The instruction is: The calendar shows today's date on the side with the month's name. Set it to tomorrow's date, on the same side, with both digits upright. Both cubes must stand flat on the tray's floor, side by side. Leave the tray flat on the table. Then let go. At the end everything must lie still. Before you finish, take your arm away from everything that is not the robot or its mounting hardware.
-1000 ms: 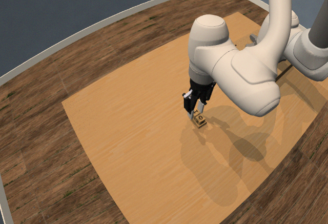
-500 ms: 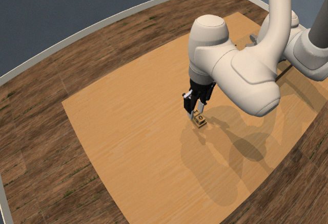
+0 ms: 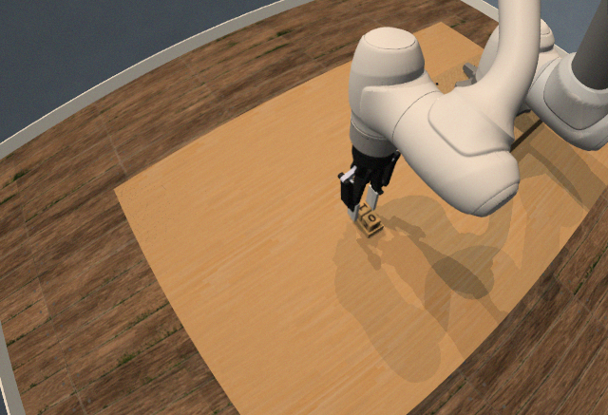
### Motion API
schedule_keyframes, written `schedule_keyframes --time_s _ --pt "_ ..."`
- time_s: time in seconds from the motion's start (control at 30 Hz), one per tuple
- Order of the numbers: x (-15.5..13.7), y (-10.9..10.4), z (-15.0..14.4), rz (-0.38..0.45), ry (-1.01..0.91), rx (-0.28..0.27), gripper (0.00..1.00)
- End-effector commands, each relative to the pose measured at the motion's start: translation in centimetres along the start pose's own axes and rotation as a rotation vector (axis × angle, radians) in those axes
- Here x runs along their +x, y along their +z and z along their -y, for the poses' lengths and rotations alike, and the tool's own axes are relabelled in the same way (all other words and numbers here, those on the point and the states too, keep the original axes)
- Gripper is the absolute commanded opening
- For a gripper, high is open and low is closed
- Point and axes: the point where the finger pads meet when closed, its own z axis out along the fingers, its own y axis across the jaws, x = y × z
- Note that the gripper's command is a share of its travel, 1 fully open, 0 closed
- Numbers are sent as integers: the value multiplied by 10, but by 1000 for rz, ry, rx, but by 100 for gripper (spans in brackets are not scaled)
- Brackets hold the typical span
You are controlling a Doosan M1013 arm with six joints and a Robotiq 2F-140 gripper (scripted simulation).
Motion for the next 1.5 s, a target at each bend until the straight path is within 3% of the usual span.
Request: schedule_keyframes --time_s 0.0,0.03,0.07,1.23,1.47 --pt "-4 5 -6 4 0 -8 28" --pt "-4 5 -6 4 0 -8 28" --pt "-4 5 -6 4 0 -8 16" --pt "-4 5 -6 4 0 -8 16" --pt "-4 -20 -6 4 0 -8 16"
